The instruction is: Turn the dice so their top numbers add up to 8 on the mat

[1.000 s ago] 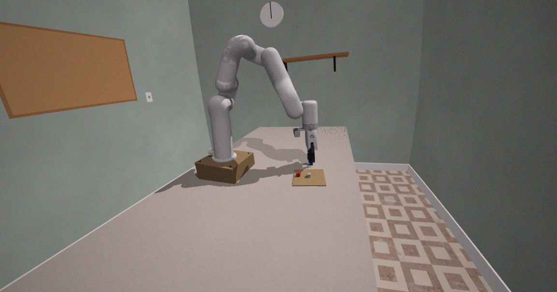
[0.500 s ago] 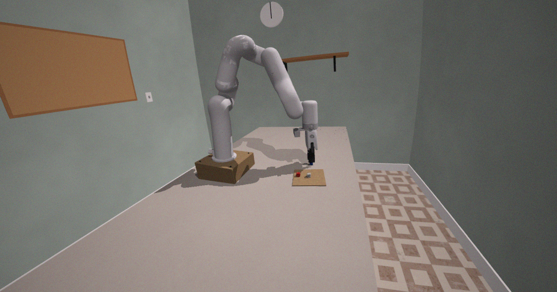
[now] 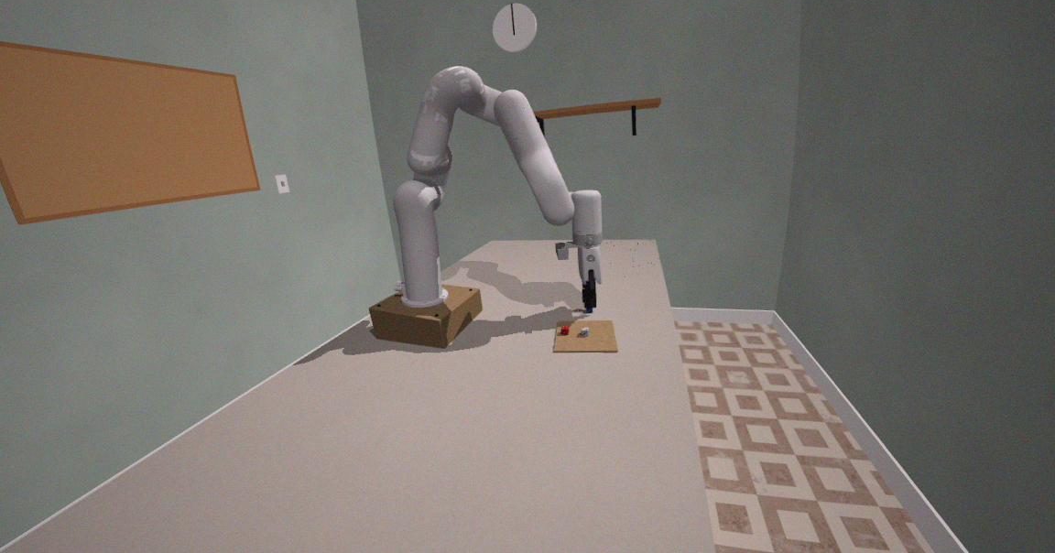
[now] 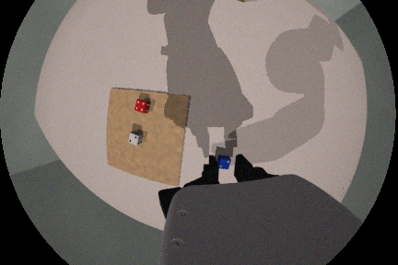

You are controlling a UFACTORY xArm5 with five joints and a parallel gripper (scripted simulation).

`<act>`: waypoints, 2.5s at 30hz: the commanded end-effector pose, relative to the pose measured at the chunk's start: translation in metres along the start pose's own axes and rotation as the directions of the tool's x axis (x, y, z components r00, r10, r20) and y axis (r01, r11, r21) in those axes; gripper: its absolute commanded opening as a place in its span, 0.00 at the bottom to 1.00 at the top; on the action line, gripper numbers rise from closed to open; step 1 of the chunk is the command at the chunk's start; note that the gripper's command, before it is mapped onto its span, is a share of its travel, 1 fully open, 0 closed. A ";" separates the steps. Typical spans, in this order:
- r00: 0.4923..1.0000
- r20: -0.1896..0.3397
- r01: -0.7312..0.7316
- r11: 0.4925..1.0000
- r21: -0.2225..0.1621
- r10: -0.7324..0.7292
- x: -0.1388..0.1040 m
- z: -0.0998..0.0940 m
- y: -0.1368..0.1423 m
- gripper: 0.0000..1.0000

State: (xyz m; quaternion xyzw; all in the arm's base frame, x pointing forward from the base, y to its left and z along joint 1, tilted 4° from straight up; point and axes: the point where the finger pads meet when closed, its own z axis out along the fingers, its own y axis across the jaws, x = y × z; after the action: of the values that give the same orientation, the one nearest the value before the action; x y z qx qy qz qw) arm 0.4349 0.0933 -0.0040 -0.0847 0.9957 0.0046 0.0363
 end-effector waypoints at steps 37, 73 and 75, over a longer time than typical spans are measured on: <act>1.000 0.003 0.000 1.000 0.000 0.000 -0.001 0.019 0.000 0.31; 1.000 0.003 0.000 1.000 0.000 0.000 -0.001 0.019 0.000 0.11; 1.000 0.003 0.000 1.000 0.000 0.000 -0.001 0.019 0.000 0.11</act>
State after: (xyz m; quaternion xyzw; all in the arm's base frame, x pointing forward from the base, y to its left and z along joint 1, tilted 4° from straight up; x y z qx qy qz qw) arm 0.4364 0.0938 -0.0239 -0.0847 0.9957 0.0046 0.0364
